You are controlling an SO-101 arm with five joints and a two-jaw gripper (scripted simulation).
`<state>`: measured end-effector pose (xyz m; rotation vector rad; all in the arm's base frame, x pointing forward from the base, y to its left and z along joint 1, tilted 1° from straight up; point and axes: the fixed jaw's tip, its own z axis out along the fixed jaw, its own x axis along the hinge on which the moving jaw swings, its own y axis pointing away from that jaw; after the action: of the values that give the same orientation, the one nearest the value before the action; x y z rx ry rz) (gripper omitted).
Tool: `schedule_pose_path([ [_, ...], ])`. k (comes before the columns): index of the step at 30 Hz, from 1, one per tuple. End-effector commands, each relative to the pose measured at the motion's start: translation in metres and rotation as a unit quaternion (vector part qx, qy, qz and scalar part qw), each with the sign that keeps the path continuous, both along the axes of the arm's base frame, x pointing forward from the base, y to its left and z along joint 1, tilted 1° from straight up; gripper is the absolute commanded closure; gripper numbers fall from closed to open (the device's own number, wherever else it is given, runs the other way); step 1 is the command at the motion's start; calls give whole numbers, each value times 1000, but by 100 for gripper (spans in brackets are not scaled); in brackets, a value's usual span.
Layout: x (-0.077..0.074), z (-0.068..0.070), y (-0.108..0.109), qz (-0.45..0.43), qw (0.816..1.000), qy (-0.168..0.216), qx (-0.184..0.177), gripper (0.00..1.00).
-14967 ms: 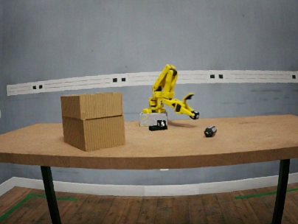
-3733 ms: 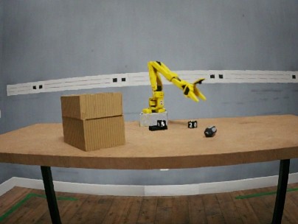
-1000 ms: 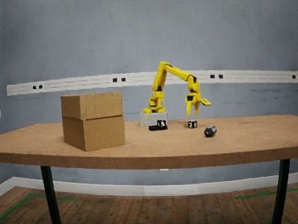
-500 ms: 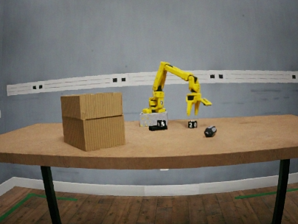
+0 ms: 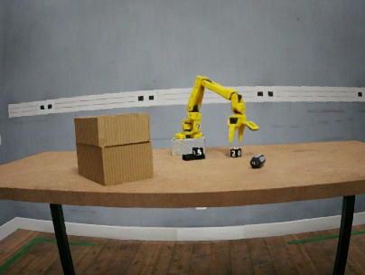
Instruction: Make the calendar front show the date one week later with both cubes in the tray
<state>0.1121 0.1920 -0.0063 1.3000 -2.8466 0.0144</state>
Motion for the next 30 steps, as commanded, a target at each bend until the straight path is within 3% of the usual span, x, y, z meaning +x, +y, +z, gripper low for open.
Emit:
schedule_pose_path([
  [1,-3,-5,1,3,1000,4,-5,65],
  [30,-3,-39,0,3,1000,4,-5,65],
])
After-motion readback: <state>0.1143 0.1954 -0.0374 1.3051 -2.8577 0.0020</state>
